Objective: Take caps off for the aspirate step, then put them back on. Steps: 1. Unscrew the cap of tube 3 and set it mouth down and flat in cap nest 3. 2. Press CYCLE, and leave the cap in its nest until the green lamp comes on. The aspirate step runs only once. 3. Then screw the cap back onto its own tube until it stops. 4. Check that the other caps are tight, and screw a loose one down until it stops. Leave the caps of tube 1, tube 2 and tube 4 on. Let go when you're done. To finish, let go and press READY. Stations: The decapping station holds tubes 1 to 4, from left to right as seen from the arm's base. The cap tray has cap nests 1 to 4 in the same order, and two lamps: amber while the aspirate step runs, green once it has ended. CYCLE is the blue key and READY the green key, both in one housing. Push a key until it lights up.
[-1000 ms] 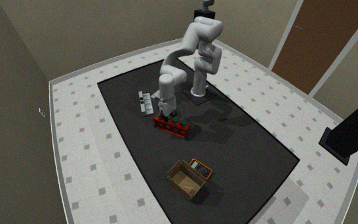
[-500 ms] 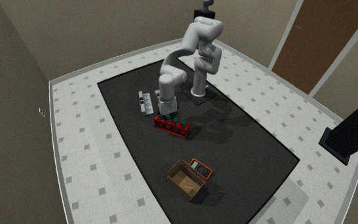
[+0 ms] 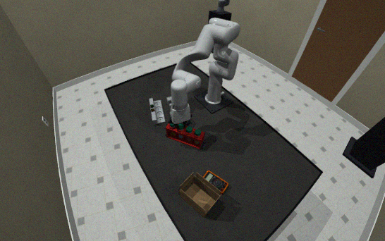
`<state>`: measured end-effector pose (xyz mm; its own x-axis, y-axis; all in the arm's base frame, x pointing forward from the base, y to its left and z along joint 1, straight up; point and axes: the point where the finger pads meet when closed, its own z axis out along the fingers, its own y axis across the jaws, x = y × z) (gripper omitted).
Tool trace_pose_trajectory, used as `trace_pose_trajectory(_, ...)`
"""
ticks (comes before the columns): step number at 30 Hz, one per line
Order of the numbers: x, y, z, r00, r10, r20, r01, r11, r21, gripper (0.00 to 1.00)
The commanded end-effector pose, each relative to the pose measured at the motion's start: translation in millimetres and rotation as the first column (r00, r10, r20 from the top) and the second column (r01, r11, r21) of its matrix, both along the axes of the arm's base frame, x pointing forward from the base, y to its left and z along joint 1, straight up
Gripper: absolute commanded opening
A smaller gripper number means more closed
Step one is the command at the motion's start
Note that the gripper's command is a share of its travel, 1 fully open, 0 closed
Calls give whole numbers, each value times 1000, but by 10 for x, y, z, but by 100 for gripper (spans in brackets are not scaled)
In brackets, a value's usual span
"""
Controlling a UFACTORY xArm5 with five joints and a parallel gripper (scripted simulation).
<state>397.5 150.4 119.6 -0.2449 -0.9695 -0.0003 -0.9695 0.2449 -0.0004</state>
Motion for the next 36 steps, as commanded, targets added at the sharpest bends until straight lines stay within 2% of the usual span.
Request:
trace_pose_trajectory(1,12,5,15,995,99,4,-99,995,1,0)
trace_pose_trajectory(6,12,5,16,940,342,4,-342,940,0,0)
trace_pose_trajectory(11,12,5,17,826,564,4,-564,826,-1,0)
trace_pose_trajectory(13,12,5,17,826,564,4,-564,826,-1,0)
trace_pose_trajectory(19,12,5,19,622,783,3,-783,622,-2,0)
trace_pose_trajectory(28,12,5,22,228,974,2,-974,228,-4,0)
trace_pose_trajectory(30,12,5,22,228,974,2,-974,228,-4,0)
trace_pose_trajectory(34,12,5,23,22,1000,1,-1000,22,-4,0)
trace_pose_trajectory(36,12,5,23,1,1000,1,-1000,1,-4,0)
